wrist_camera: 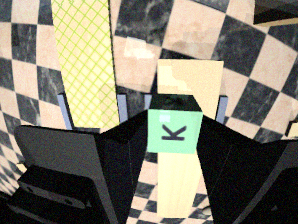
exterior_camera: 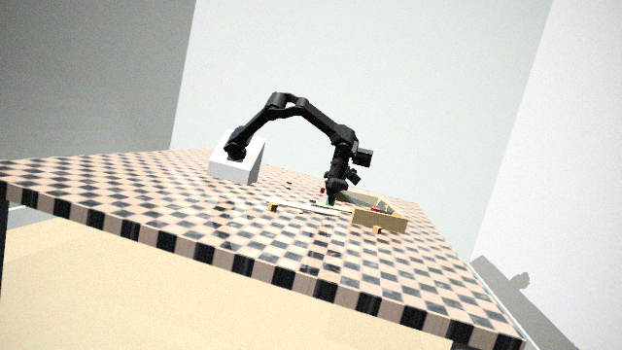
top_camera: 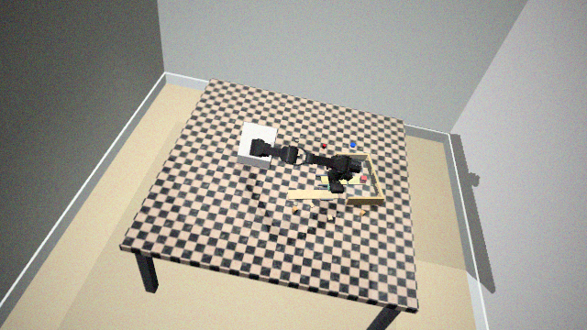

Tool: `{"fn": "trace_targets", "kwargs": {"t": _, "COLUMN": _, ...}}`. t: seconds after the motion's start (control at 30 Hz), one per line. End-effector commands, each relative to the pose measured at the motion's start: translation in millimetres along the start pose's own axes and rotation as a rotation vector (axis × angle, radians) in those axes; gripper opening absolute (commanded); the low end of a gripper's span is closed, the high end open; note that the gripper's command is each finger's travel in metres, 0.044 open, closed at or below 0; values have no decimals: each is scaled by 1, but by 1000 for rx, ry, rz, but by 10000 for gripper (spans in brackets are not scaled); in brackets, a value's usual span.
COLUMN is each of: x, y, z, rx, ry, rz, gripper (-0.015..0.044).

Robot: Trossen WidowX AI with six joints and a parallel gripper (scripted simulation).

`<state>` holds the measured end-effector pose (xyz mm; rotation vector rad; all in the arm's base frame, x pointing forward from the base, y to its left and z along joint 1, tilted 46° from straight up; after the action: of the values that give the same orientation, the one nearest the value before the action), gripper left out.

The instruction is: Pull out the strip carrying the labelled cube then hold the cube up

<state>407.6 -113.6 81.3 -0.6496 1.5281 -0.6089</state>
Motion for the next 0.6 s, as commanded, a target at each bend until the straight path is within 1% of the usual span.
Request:
{"fn": "trace_targets", "kwargs": {"t": 0.0, "x": -12, "y": 6, "z": -14, "rx": -1, "ry": -3, "rz": -1, "gripper": 0}}
{"fn": "trace_targets", "kwargs": {"t": 0.17, "x": -22, "y": 12, "z": -30, "rx": -2, "ry": -2, "rz": -2, "gripper": 0}}
{"fn": "trace_targets", "kwargs": {"t": 0.3, "x": -22, "y": 13, "z": -33, "rx": -3, "ry": -2, "rz": -2, "gripper": 0}}
{"fn": "trace_targets", "kwargs": {"t": 0.57, "x": -24, "y": 24, "z": -58, "rx": -4, "ry": -1, "rz": 0, "gripper": 0}}
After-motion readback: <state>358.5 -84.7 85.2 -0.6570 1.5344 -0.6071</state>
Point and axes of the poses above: the point midway between the two fingers, 35 mm back from their tips, its own x axis out along the fingers, its own y axis across the jaws, z = x × y, the point moved 2 cm from there along -x, back along the fingers, and after that the axes turned 7 degrees about x, right-handed, at the moved point
